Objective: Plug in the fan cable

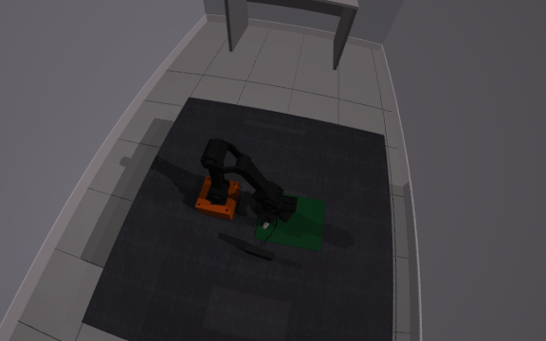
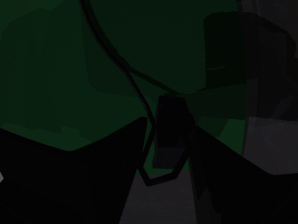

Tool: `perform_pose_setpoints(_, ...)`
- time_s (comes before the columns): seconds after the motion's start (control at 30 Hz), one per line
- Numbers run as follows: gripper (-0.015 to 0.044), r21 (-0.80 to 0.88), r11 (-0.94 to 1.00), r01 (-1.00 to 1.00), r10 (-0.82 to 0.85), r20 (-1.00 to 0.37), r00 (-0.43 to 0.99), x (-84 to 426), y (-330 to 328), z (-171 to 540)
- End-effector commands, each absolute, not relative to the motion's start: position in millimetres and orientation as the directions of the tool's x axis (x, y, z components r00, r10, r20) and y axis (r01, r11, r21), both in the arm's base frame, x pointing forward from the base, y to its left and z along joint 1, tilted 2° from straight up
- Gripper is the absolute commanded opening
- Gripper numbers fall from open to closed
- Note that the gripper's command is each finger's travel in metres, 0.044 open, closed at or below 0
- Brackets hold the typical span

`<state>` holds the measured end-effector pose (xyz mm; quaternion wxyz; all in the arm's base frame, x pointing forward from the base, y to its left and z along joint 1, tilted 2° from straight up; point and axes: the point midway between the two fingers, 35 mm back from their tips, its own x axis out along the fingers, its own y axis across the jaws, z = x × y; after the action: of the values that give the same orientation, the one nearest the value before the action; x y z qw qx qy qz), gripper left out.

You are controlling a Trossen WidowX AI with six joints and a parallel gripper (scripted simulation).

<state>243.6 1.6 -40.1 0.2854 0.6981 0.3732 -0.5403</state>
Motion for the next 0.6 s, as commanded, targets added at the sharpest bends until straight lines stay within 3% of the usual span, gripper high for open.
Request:
perform_pose_setpoints(0.0, 0.0103, -0.005, -0.559, 0.829, 0.213, -0.967, 0.137, 244, 2, -40)
perform_pose_setpoints(0.27, 0.005, -0.005, -0.559, 0.829, 0.213, -0.967, 0.137, 244, 2, -40)
perform_pose_setpoints(0.33, 0.0, -0.005, -0.559, 0.829, 0.213, -0.967, 0.137, 244, 1, -38)
perform_pose_setpoints(0.57, 0.0, -0.006, -0.56, 0.829, 0.214, -0.967, 0.137, 247, 1, -18)
